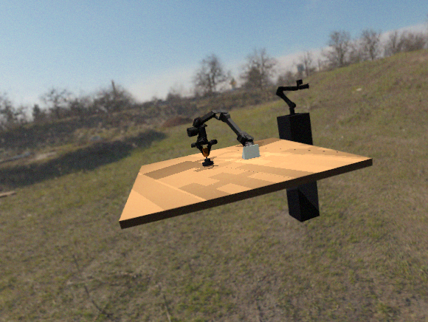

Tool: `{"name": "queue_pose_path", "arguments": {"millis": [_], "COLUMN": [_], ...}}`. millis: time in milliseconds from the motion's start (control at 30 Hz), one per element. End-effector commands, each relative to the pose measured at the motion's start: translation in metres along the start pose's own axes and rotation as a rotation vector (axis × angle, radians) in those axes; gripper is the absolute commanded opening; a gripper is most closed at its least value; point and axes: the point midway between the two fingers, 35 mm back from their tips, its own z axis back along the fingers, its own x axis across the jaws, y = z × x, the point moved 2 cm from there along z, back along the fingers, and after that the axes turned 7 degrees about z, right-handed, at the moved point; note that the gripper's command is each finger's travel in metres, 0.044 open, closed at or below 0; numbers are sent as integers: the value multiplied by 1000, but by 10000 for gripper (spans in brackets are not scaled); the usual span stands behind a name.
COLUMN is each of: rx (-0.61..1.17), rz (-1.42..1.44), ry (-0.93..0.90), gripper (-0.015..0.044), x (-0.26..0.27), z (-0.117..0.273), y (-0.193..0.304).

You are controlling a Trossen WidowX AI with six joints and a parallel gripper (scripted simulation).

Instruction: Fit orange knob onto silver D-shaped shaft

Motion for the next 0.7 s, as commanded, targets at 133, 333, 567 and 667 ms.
{"name": "queue_pose_path", "arguments": {"millis": [133, 333, 567, 667], "rx": [0, 0, 0, 0], "rz": [195, 195, 195, 195], "ry": [5, 5, 5, 5], "gripper": [0, 0, 0, 0], "x": [-1, 0, -1, -1], "z": [1, 0, 0, -2], "y": [-2, -1, 0, 0]}}
